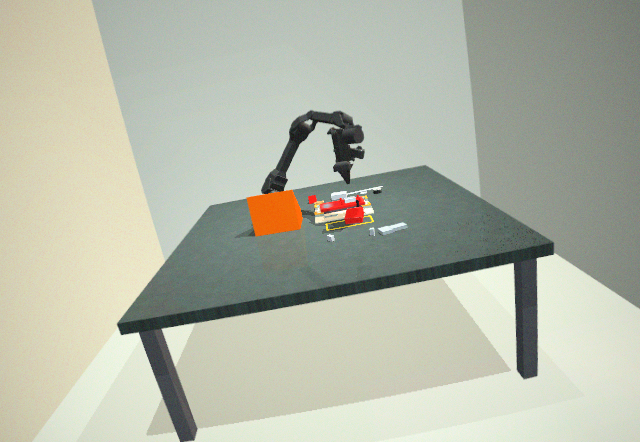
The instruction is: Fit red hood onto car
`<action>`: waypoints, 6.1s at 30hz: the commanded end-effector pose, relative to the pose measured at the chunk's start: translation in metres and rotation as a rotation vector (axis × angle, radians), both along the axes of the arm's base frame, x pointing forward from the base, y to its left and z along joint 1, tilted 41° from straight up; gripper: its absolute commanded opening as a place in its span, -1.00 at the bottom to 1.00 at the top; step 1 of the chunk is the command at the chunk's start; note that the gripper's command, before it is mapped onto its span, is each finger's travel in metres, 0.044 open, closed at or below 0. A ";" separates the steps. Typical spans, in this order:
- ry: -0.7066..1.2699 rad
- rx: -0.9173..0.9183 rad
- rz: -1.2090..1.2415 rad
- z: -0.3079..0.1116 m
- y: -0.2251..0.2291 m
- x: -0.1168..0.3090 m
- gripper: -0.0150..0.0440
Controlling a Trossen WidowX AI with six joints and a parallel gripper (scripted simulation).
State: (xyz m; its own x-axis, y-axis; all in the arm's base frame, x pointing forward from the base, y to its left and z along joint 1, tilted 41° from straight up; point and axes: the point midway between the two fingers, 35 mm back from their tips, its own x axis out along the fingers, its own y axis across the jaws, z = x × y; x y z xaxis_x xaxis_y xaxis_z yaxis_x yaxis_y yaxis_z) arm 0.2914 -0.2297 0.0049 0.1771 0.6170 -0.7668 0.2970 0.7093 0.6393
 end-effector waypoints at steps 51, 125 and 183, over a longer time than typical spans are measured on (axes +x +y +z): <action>-0.967 -0.245 1.204 -0.030 0.084 0.023 1.00; -0.969 -0.245 1.204 -0.064 0.111 0.031 1.00; -0.969 -0.246 1.207 -0.083 0.126 0.034 0.64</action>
State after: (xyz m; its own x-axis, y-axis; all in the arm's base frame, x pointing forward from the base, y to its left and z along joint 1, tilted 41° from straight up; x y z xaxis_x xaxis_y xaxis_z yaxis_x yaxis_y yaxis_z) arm 0.3253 -0.1031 -0.0778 0.1559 0.6342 -0.7572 -0.9414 0.3275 0.0804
